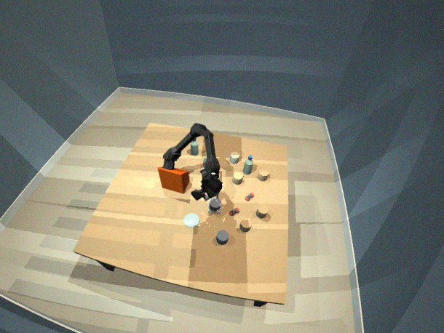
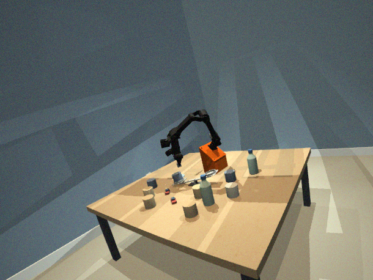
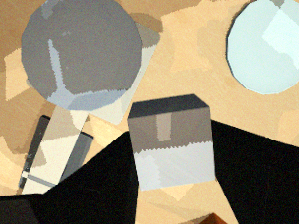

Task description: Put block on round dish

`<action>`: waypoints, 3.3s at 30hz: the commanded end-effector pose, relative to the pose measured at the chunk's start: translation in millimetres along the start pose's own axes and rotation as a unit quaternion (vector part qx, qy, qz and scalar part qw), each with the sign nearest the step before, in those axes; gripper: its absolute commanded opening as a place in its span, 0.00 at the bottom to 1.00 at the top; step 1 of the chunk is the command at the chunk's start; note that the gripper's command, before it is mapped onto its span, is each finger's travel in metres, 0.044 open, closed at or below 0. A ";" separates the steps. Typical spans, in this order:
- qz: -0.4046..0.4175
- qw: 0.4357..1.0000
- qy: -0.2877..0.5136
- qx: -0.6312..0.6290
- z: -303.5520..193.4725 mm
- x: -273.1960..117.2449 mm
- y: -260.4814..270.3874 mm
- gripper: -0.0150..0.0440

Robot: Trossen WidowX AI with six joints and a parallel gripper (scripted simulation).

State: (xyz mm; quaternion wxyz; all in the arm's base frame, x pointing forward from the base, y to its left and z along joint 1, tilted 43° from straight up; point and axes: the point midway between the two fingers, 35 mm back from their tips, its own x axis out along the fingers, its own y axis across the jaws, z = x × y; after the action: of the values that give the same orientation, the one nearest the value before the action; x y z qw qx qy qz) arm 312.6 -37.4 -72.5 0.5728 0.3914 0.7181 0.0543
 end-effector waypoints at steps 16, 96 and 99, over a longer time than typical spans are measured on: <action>0.007 1.000 0.013 -0.014 18.3 39.0 -88.2 0.25; 0.017 1.000 0.017 -0.018 15.2 18.9 -133.8 1.00; 0.017 1.000 0.017 -0.018 15.2 18.9 -133.8 1.00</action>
State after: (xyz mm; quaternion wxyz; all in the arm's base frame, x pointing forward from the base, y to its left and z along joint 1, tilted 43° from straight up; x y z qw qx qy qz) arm 258.5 -122.7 -165.0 0.5683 0.3948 0.7173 0.0819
